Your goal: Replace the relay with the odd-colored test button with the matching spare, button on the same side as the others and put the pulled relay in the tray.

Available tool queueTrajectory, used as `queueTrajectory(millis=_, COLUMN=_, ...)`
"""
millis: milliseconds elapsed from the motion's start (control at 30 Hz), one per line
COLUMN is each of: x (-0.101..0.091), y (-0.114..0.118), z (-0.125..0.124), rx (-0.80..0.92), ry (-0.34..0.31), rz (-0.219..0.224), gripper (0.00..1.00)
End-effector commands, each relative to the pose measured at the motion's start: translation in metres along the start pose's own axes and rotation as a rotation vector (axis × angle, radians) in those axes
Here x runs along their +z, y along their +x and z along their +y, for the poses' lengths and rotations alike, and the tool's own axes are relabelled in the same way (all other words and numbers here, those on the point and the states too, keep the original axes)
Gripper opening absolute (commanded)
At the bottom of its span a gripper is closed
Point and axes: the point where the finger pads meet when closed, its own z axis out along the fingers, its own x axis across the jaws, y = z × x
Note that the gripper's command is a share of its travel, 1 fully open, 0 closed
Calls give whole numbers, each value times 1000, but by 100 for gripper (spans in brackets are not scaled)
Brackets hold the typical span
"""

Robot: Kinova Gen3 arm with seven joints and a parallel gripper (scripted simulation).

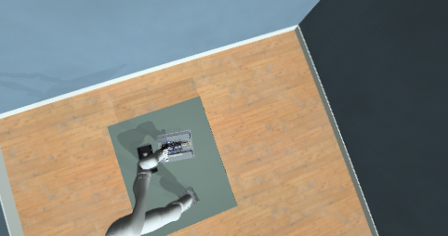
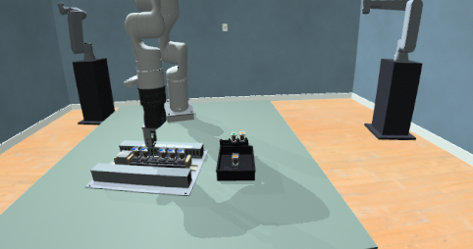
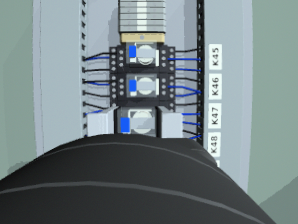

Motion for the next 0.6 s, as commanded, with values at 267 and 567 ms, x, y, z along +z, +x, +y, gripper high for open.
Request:
queueTrajectory(millis=267, x=6, y=0, z=0, rx=0, ry=0, rz=1, gripper=0)
queueTrajectory(millis=567, x=13, y=1, z=1, rx=-1, ry=0, rz=3, gripper=0)
